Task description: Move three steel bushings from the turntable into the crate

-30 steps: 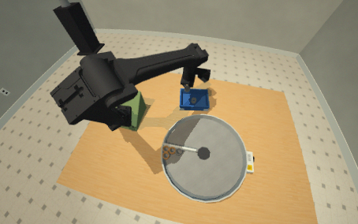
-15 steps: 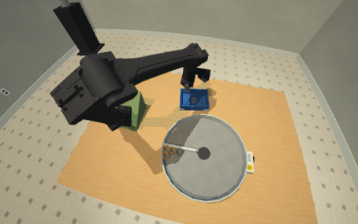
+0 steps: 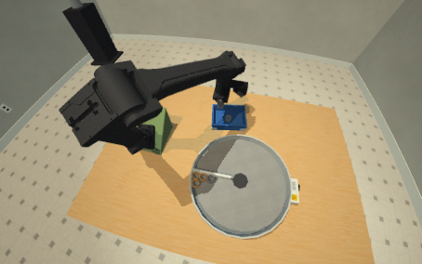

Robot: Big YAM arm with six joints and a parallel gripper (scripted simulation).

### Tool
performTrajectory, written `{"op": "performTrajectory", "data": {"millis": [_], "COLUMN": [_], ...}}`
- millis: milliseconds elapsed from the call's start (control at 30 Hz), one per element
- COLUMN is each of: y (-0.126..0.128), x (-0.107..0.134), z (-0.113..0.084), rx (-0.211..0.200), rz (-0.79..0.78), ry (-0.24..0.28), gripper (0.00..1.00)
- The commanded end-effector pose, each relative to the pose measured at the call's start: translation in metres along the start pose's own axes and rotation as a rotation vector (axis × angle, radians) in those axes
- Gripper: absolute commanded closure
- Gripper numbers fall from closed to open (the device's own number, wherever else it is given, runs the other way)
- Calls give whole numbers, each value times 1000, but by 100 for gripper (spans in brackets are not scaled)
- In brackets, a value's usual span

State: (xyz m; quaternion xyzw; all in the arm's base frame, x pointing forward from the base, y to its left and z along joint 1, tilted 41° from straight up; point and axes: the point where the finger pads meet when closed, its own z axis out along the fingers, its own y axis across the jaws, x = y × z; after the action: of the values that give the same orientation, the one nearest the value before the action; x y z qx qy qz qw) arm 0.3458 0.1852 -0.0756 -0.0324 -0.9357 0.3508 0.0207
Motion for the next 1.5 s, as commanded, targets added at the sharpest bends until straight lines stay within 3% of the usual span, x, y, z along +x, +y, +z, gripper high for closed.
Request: {"op": "performTrajectory", "data": {"millis": [0,167,267,367,700,767,933,967,1033,1133,1467], "y": [7,7,0,0,0,12,10,5,7,10,10], "x": [-18,-19,-4,-4,-4,-17,-18,-20,-17,-16,-16], "z": [-23,-21,13,18,67,38,39,53,58,48,48], "rx": [-35,-35,1,1,2,-43,-43,-31,-22,-30,-30], "rz": [21,22,0,0,0,7,11,25,16,6,7], "ry": [-34,-32,5,5,5,-56,-52,-23,-15,-36,-35], "gripper": [100,100,100,100,100,100,100,100,100,100,100]}}
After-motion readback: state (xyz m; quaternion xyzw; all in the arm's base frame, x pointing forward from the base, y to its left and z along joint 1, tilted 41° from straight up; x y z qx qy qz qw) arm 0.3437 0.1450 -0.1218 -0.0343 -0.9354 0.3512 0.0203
